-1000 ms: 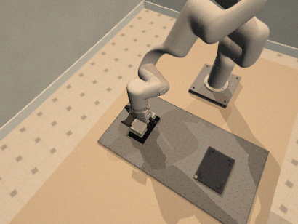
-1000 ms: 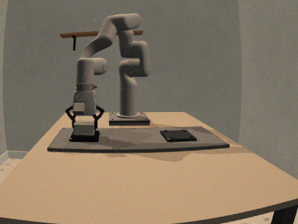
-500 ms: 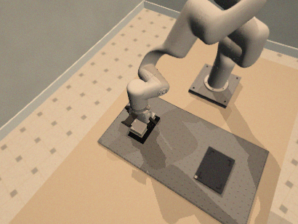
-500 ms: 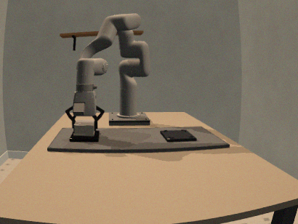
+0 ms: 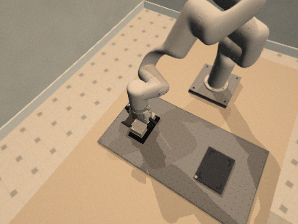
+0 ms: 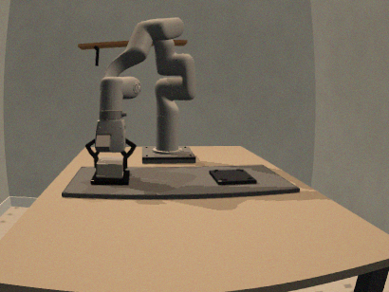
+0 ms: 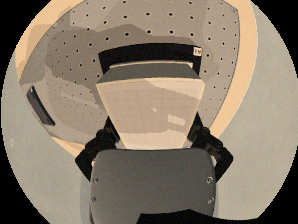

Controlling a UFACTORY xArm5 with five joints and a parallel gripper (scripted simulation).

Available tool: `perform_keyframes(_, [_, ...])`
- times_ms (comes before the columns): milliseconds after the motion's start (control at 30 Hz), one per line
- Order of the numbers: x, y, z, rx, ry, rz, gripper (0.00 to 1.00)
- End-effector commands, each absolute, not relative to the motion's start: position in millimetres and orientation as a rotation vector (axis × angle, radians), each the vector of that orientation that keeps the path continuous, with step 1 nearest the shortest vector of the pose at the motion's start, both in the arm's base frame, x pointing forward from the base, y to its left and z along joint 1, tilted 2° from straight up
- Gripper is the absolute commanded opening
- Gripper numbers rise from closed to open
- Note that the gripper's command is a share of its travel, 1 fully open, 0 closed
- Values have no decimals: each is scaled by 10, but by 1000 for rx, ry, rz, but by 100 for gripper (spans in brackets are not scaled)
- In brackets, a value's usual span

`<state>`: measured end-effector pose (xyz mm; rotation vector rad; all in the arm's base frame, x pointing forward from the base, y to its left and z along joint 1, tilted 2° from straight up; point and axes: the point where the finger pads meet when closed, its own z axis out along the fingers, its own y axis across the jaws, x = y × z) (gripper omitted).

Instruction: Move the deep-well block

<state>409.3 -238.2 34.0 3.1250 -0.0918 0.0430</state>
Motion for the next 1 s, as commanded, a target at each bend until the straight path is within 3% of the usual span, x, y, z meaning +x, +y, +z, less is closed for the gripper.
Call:
perform_keyframes(0, [4105, -2389, 348, 3123, -92, 48, 0])
perform_keyframes(967, [4107, -2389, 307, 3123, -92, 48, 0])
